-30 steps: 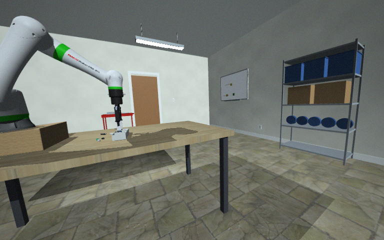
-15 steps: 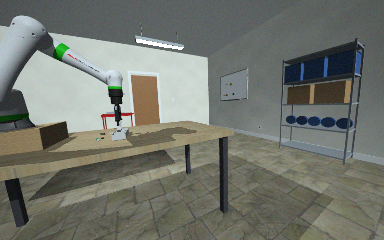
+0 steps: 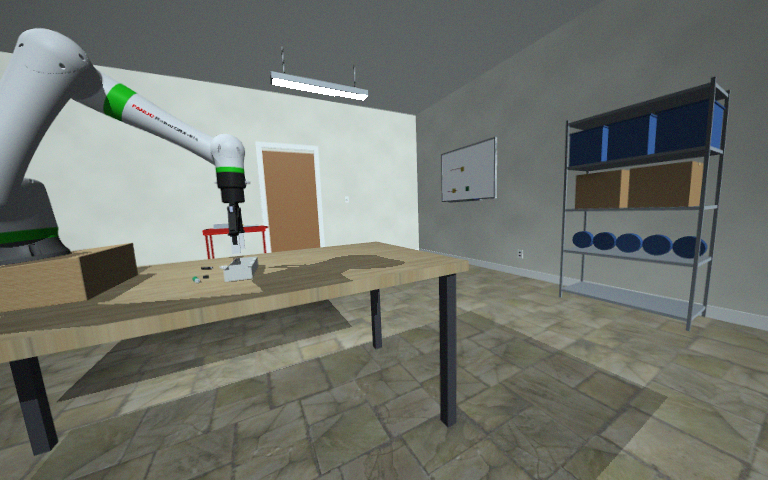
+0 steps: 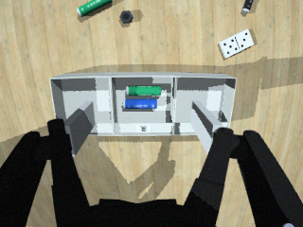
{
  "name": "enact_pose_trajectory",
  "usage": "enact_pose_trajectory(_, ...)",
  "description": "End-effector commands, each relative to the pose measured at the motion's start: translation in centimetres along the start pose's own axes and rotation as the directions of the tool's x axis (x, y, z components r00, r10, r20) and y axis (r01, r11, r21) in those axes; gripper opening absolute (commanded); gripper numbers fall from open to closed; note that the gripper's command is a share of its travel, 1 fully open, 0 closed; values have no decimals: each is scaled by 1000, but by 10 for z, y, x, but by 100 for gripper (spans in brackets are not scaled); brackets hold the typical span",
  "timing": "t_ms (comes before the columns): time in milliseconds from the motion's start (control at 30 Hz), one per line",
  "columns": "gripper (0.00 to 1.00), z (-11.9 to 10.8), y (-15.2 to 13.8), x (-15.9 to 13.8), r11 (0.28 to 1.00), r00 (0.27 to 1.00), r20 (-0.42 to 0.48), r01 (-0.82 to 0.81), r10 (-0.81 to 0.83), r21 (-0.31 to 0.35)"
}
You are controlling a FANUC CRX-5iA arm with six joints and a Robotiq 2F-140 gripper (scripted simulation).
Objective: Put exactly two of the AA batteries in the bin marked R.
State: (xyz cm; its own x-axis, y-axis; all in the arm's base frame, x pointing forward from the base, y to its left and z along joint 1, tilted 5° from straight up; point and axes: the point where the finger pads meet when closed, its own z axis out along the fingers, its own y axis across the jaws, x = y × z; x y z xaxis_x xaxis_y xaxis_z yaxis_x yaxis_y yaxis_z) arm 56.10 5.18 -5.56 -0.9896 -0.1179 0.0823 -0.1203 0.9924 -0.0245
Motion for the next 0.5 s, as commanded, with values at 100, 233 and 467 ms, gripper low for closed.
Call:
enact_pose_trajectory(100, 100, -28, 0, 0, 1000, 1000, 0, 0, 0, 0)
enact_pose_trajectory(233, 100, -36, 0, 0, 1000, 1000, 0, 0, 0, 0)
enact_pose_trajectory(467, 100, -64, 0, 0, 1000, 1000, 0, 0, 0, 0)
